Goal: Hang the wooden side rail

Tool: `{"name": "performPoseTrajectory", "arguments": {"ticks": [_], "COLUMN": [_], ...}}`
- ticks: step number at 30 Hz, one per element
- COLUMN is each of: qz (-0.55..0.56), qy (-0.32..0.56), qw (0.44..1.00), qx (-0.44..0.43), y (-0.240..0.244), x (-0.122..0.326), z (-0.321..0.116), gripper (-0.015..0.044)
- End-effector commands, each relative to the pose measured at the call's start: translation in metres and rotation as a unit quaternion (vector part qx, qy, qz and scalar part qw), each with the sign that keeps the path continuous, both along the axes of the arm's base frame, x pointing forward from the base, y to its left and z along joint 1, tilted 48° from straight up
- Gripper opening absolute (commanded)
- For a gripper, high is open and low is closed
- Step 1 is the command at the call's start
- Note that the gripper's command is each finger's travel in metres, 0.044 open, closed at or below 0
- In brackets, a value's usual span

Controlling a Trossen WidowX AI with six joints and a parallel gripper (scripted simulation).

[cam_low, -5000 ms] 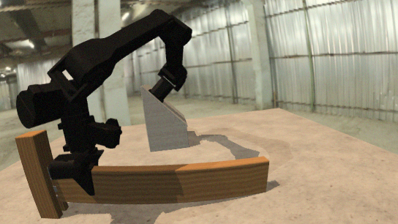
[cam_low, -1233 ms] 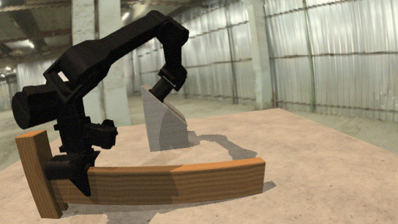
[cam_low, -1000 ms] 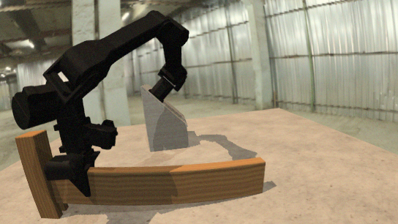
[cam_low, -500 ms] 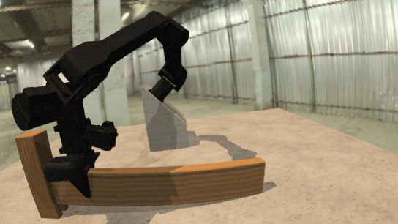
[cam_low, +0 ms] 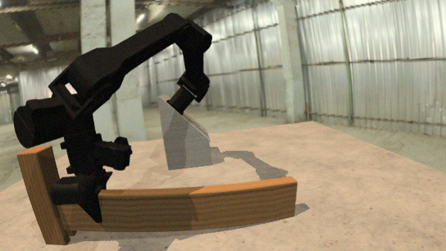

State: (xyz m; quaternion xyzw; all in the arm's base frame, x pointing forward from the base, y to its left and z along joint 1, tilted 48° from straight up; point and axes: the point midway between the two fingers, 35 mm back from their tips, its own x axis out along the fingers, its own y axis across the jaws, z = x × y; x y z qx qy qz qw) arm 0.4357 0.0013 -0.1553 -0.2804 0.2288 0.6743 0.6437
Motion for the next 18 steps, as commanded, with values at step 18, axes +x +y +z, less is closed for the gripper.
{"name": "performPoseTrajectory", "arguments": {"ticks": [18], "qz": [-0.006], "qy": [0.001], "qw": [1.000], "qx": [-0.004], "y": [-0.0021], "x": [0.0003], "z": [-0.0029], "gripper": [0.0000]}}
